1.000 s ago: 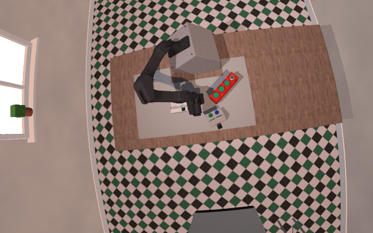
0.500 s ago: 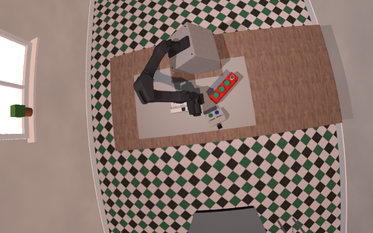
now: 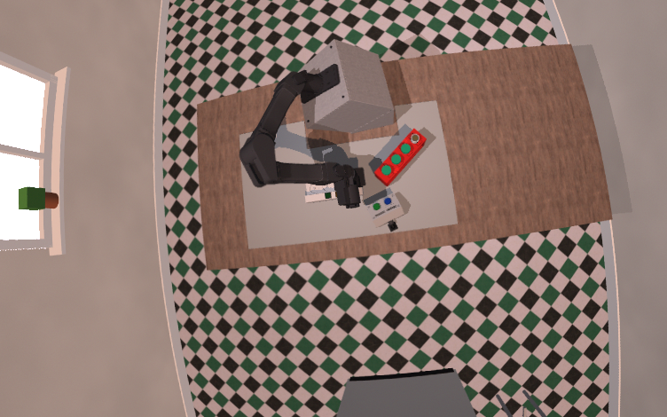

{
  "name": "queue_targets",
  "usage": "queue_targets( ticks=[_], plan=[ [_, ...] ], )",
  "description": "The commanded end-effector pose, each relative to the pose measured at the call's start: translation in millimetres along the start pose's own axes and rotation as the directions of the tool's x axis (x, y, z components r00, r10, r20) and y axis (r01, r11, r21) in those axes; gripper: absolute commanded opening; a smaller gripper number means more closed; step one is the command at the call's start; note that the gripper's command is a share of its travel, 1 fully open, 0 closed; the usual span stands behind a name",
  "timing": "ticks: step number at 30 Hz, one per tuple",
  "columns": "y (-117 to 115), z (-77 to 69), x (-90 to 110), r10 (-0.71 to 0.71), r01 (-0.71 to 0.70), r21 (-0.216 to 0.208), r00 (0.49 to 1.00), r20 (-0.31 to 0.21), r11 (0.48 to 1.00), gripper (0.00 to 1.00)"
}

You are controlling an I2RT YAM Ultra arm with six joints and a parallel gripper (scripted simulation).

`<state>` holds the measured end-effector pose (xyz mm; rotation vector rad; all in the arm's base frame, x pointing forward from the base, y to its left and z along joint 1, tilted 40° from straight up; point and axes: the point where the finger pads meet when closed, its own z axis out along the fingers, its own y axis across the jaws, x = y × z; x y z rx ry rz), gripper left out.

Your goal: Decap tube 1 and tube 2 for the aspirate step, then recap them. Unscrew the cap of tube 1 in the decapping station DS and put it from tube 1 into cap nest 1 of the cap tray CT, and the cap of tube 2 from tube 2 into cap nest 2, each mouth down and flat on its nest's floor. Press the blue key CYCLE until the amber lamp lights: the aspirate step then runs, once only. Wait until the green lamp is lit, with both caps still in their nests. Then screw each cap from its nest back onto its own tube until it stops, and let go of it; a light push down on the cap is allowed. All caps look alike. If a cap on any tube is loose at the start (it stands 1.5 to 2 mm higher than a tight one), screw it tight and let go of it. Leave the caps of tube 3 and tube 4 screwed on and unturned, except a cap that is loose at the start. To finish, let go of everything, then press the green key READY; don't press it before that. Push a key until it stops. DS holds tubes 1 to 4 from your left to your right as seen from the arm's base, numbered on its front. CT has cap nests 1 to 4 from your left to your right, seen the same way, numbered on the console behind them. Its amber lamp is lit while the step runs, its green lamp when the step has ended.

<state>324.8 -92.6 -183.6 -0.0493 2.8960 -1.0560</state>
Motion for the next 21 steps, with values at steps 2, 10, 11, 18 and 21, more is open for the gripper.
queue_targets(
  ticks=[2, 10, 11, 18, 21],
  plan=[
    [0.6, -1.3, -4.8, 0.0, 0.0, -0.001, 1.0, 0.015, 1.0, 0.0],
    [0.5, 1.1, -5.0, 0.0, 0.0, -0.001, 1.0, 0.015, 1.0, 0.0],
    [0.5, 1.2, -5.0, 0.0, 0.0, -0.001, 1.0, 0.015, 1.0, 0.0],
    [0.4, 1.8, -4.5, 0.0, 0.0, -0.001, 1.0, 0.015, 1.0, 0.0],
    [0.4, 2.0, -4.3, 0.0, 0.0, -0.001, 1.0, 0.015, 1.0, 0.0]
  ],
)
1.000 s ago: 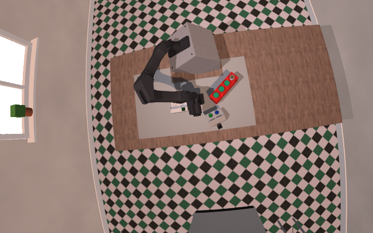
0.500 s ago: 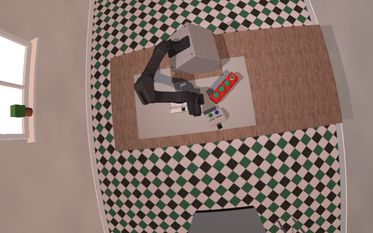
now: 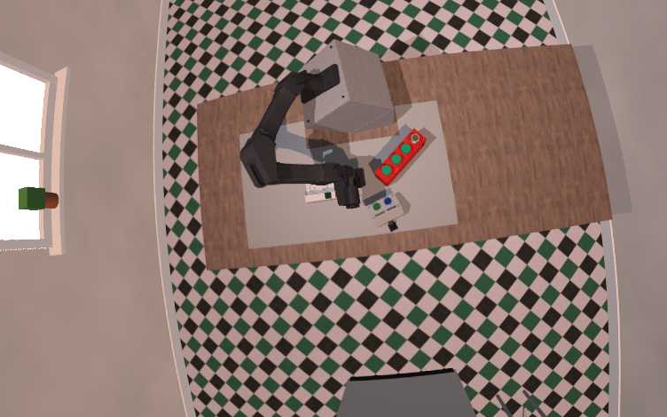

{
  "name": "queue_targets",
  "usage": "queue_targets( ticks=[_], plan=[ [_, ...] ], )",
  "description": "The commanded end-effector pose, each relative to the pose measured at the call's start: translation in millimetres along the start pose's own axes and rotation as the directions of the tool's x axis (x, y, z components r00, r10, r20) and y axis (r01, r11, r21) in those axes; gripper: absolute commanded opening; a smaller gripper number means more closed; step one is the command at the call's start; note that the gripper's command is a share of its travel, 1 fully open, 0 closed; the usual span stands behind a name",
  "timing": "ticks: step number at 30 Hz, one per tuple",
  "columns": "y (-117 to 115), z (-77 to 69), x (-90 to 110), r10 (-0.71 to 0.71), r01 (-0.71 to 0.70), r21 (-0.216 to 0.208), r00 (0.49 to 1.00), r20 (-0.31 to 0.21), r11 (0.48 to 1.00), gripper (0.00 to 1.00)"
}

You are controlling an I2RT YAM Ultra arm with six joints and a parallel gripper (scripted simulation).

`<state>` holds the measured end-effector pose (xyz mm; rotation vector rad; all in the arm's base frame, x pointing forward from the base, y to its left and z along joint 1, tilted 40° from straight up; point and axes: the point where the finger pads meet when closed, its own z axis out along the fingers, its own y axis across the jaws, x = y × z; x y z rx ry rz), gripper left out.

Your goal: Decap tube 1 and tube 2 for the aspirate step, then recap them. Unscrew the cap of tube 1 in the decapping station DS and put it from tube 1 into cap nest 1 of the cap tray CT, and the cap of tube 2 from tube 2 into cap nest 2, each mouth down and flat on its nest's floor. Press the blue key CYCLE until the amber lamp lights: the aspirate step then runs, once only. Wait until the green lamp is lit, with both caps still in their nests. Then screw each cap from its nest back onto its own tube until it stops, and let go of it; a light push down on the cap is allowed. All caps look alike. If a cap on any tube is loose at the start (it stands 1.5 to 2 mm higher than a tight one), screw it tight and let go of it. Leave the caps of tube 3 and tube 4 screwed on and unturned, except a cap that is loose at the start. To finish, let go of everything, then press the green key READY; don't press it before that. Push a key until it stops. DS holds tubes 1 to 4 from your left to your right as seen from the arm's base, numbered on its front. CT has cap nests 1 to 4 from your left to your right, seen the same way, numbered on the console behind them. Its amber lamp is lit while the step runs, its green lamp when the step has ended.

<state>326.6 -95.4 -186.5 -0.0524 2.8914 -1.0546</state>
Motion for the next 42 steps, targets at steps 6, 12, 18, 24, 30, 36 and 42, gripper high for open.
queue_targets(
  ticks=[6, 12, 18, 24, 30, 36, 42],
  plan=[
    [0.6, -1.8, -2.4, 0.001, -0.001, -0.001, 1.0, 0.009, 1.0, 0.0],
    [0.5, -1.7, -2.0, 0.001, -0.001, -0.001, 1.0, 0.009, 1.0, 0.47],
    [0.5, -1.7, -2.0, 0.001, -0.001, -0.001, 1.0, 0.009, 1.0, 0.47],
    [0.5, -1.7, -2.0, 0.001, -0.001, -0.001, 1.0, 0.009, 1.0, 0.47],
    [0.6, -26.7, -1.9, 0.001, -0.001, -0.001, 1.0, 0.01, 1.0, 0.47],
    [0.7, -56.8, -1.8, 0.001, -0.001, -0.002, 1.0, 0.01, 1.0, 0.47],
    [0.7, -76.8, -1.7, 0.001, -0.001, -0.002, 1.0, 0.01, 1.0, 0.47]
  ],
)
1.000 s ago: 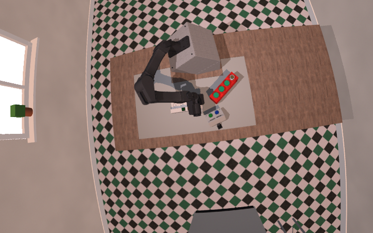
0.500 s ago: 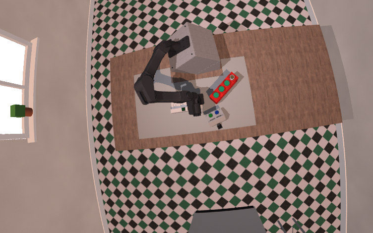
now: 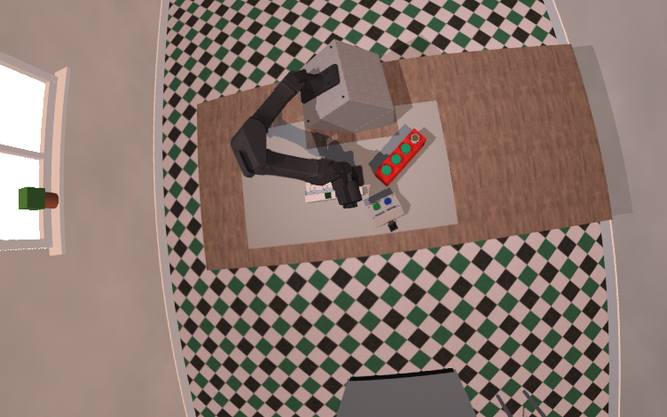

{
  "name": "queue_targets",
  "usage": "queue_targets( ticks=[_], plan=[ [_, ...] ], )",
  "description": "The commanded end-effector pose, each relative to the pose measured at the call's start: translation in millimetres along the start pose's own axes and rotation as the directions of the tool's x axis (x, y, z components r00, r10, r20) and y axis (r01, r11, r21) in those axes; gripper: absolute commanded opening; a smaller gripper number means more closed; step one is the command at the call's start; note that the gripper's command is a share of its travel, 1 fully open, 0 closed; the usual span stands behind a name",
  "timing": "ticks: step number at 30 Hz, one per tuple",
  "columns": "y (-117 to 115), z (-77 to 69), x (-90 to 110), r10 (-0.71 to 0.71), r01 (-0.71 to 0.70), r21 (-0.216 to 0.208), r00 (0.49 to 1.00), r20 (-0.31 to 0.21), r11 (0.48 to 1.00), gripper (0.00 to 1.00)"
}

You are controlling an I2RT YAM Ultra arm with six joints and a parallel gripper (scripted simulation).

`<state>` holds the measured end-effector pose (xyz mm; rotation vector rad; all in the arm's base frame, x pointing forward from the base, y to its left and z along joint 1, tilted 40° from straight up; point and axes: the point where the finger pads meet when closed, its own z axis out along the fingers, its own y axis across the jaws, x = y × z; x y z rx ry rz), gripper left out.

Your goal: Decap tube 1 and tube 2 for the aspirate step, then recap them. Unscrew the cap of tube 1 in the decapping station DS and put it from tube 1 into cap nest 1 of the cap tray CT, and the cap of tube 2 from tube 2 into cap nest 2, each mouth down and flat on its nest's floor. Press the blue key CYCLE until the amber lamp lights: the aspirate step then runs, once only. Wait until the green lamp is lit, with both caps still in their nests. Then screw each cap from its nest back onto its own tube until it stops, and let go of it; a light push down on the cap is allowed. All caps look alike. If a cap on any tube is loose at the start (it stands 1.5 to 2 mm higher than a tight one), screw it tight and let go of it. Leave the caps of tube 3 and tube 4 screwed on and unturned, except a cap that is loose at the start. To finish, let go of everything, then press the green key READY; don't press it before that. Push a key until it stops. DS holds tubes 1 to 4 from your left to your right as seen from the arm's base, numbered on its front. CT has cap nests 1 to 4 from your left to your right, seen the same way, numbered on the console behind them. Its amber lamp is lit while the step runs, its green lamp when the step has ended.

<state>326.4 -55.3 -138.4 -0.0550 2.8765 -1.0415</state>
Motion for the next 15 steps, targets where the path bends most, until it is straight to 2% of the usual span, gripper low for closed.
queue_targets(
  ticks=[1, 11, 13, 15],
  plan=[
    [1.1, -19.4, 2.2, -0.003, 0.003, 0.002, 1.0, -0.008, 1.0, 0.47],
    [1.4, -69.5, 1.6, -0.003, 0.003, 0.001, 1.0, -0.008, 1.0, 0.47],
    [1.4, -69.5, 1.6, -0.003, 0.003, 0.001, 1.0, -0.008, 1.0, 0.47],
    [1.5, -77.5, 1.5, -0.003, 0.003, 0.001, 1.0, -0.008, 1.0, 0.47]
  ],
)
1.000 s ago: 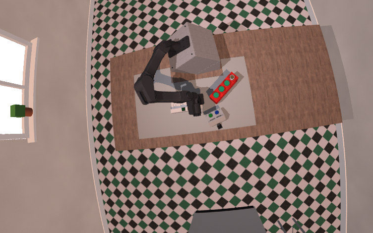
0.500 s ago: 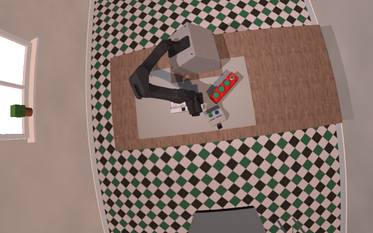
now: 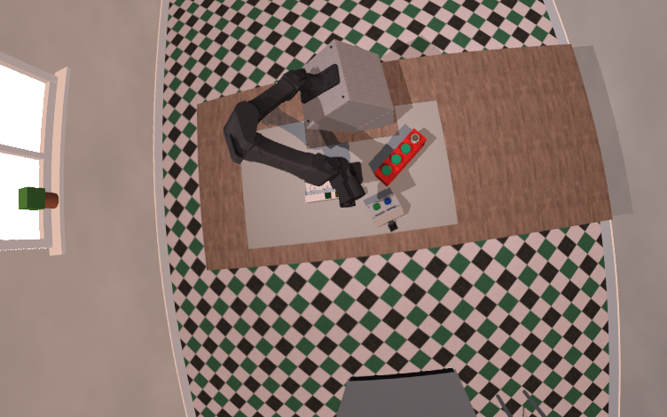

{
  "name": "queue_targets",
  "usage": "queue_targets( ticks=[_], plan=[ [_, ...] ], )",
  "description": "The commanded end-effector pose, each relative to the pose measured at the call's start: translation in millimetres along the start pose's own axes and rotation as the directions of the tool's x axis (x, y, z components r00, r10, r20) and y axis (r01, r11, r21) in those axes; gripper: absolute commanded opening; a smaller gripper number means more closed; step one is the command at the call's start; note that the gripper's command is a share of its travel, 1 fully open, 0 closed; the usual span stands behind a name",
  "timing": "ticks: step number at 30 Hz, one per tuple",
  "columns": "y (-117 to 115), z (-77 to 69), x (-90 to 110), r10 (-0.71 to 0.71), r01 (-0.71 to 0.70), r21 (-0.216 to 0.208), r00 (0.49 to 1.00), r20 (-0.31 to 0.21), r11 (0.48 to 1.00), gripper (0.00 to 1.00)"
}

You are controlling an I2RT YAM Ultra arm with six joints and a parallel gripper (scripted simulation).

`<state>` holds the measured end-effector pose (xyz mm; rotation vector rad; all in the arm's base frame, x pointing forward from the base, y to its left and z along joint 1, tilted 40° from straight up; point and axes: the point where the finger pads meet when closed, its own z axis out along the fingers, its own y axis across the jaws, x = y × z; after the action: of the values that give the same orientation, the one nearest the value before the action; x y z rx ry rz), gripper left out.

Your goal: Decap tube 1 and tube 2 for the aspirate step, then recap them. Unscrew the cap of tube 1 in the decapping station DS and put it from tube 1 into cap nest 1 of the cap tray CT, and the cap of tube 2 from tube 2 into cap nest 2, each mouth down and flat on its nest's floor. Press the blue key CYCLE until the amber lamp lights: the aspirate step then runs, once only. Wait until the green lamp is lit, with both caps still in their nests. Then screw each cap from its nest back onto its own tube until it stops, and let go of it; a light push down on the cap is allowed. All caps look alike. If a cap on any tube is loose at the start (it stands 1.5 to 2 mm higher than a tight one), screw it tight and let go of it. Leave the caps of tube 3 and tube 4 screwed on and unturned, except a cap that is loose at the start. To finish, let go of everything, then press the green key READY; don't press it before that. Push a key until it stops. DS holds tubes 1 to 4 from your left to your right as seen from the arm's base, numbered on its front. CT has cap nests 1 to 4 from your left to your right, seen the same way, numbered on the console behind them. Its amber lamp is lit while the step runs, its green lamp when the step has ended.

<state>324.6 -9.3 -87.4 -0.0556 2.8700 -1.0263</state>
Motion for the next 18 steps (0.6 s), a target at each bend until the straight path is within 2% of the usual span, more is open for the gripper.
queue_targets(
  ticks=[1, 7, 9, 12, 15, 17, 18],
  plan=[
    [-1.2, -9.1, 5.7, -0.007, 0.007, 0.009, 1.0, -0.019, 1.0, 0.47],
    [-1.2, -9.0, 5.7, -0.007, 0.007, 0.009, 1.0, -0.019, 1.0, 0.47],
    [14.5, -9.0, 11.5, 0.159, -0.159, 0.012, 0.987, -0.017, 0.987, 0.49],
    [38.1, -9.0, 20.3, 0.387, -0.386, 0.015, 0.922, -0.014, 0.922, 0.49],
    [38.1, -9.0, 20.3, 0.399, -0.398, 0.015, 0.917, -0.014, 0.917, 0.49],
    [53.8, -9.1, 26.1, 0.535, -0.535, 0.017, 0.845, -0.012, 0.845, 0.49],
    [53.8, -9.0, 26.1, 0.545, -0.545, 0.017, 0.838, -0.011, 0.838, 0.49]
  ],
)
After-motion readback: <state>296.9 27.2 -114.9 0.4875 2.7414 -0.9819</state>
